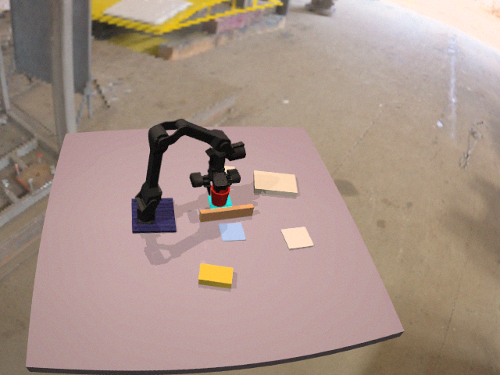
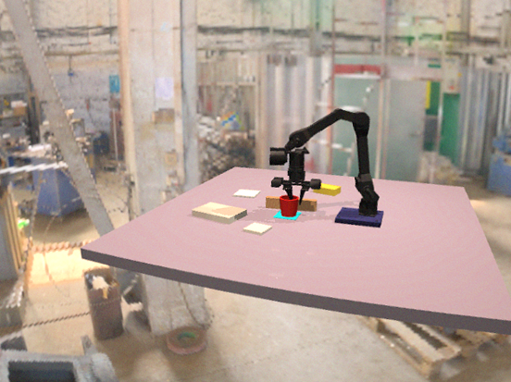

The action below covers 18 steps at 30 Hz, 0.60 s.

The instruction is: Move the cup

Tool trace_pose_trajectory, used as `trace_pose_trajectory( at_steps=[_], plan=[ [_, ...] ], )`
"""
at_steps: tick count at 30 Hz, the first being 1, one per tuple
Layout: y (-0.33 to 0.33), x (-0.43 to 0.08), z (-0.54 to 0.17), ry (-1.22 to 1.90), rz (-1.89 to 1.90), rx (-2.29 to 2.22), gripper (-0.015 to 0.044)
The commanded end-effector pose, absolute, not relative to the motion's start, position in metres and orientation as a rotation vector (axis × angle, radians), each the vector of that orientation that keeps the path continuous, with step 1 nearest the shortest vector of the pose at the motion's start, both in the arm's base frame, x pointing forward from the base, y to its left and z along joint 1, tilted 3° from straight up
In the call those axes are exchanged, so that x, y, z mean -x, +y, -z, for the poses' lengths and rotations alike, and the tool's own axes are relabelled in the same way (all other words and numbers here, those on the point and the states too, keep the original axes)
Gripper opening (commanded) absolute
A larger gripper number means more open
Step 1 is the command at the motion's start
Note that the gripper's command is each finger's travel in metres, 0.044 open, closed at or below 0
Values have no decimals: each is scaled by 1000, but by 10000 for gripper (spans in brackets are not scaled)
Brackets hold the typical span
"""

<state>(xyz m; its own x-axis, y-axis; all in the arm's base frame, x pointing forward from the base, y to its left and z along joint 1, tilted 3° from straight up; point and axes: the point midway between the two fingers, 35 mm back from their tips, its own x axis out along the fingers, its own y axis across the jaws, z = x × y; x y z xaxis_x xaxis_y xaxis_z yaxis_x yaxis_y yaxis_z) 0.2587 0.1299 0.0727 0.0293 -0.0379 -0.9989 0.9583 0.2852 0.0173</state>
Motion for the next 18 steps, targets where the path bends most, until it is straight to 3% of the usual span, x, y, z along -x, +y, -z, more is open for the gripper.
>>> trace_pose_trajectory(
  at_steps=[1,18],
  plan=[
    [131,-260,-81,1279,991,-985,128],
    [132,-259,-104,1277,992,-985,128]
  ],
)
